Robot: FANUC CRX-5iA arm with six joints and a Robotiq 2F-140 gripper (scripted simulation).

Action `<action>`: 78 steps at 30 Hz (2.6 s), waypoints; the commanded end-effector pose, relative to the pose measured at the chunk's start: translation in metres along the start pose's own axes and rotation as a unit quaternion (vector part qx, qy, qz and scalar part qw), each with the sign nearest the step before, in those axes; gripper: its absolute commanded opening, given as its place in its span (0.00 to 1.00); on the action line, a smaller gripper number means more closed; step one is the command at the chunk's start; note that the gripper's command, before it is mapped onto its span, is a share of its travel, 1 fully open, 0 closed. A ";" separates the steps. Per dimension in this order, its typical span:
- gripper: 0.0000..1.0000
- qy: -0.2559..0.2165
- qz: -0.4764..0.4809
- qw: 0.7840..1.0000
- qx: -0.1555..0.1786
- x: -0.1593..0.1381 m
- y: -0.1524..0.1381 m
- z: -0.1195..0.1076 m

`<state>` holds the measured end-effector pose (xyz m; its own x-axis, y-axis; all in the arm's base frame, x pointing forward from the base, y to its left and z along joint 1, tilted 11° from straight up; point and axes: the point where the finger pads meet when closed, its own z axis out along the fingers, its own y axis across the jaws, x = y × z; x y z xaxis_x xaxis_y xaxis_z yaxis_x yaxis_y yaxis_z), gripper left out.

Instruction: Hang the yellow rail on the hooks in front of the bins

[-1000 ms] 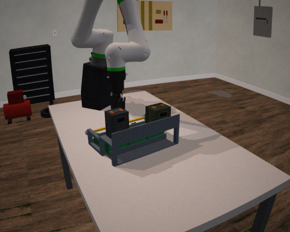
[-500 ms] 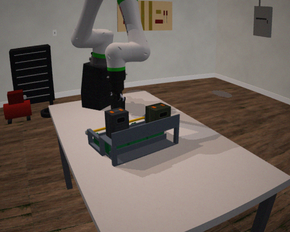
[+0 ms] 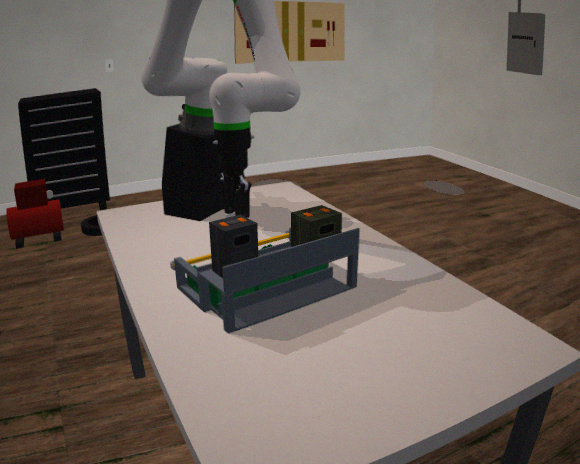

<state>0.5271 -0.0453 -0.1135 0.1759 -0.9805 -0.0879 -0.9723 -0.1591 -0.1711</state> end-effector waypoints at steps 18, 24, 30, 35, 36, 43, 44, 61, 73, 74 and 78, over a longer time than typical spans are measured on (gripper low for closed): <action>0.30 0.000 0.000 1.000 0.000 0.000 0.000 -0.069; 0.30 0.000 0.000 1.000 0.000 0.000 0.000 -0.069; 0.30 0.000 0.000 1.000 0.000 0.000 0.000 -0.063; 0.30 0.000 0.000 1.000 0.000 0.000 0.000 -0.059; 0.30 0.000 0.000 1.000 0.000 0.000 0.000 -0.059; 0.30 0.000 0.000 1.000 0.000 0.000 0.000 -0.059; 0.30 0.000 0.000 1.000 0.000 0.000 0.000 -0.059; 0.30 0.000 0.000 1.000 0.000 0.000 0.000 -0.054; 0.30 0.000 0.000 1.000 0.000 0.000 0.000 -0.051; 0.30 0.000 0.000 1.000 0.000 0.000 0.000 -0.051; 0.30 0.000 0.000 1.000 0.000 0.000 0.000 -0.051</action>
<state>0.5190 -0.0509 -0.0633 0.1759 -0.9804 -0.0883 -0.9724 -0.1591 -0.1710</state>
